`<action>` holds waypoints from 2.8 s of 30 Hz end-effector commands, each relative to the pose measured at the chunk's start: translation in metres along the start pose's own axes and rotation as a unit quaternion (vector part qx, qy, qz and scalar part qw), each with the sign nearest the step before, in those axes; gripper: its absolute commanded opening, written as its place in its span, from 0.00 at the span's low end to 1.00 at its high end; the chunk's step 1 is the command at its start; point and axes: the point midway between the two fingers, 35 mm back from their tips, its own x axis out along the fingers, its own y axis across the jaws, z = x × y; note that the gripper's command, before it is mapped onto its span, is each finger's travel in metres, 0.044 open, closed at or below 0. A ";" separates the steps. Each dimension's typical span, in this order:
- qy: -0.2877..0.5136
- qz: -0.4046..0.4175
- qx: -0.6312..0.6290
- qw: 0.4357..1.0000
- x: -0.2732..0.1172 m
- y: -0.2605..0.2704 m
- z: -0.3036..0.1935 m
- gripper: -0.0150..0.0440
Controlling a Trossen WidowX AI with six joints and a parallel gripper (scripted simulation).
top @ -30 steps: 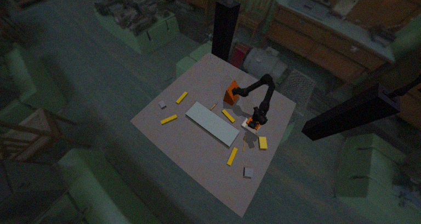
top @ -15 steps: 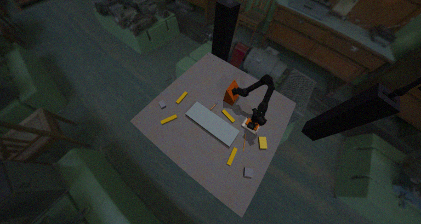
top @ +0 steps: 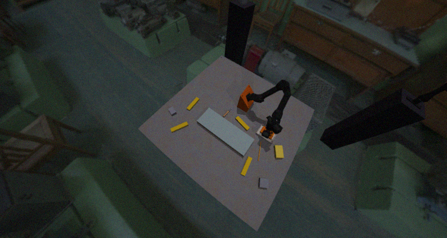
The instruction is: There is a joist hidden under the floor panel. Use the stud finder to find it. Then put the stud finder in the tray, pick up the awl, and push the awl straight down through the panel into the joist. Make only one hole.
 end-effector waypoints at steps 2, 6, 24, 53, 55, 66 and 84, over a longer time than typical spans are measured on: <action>-0.003 -0.003 0.000 1.000 0.005 -0.001 0.000 0.25; -0.003 -0.003 0.000 1.000 0.011 0.000 -0.002 0.25; -0.001 0.000 0.001 1.000 0.018 0.001 -0.005 0.65; 0.095 -0.073 0.222 0.968 -0.063 -0.105 -0.091 1.00; 0.108 -0.084 0.268 0.954 -0.069 -0.120 -0.118 1.00; 0.146 -0.114 0.507 0.842 -0.106 -0.148 -0.270 1.00; 0.122 -0.085 0.727 0.671 -0.126 -0.088 -0.417 1.00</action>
